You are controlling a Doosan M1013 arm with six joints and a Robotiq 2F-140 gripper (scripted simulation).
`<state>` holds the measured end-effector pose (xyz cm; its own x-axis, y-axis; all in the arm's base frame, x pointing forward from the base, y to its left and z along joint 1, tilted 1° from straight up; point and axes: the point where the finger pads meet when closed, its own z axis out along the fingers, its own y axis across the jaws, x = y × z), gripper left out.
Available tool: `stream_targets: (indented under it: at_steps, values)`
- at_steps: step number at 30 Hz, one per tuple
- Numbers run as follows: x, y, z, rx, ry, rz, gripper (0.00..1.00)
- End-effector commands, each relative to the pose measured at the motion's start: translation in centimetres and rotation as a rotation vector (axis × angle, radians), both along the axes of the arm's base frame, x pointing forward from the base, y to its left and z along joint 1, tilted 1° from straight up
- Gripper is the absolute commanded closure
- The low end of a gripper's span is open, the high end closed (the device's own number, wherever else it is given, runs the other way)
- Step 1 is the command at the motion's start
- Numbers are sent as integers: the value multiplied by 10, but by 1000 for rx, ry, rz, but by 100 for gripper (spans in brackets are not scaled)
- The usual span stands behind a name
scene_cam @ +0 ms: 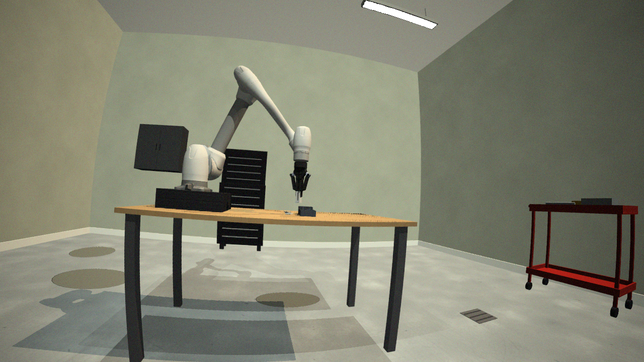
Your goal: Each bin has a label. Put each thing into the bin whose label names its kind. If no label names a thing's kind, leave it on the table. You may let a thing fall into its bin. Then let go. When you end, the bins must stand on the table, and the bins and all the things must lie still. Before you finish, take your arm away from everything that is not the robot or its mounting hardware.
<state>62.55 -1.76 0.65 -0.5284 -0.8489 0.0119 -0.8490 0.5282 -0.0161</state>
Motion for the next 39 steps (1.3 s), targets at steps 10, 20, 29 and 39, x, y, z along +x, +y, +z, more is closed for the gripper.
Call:
stream_targets:
  at_steps: [10,20,29,39]
  values:
    - [45,39,0,-3,7,437,94]
    - [44,39,0,2,10,556,94]
    - [43,38,0,2,10,556,94]
    - [43,38,-8,2,10,556,94]
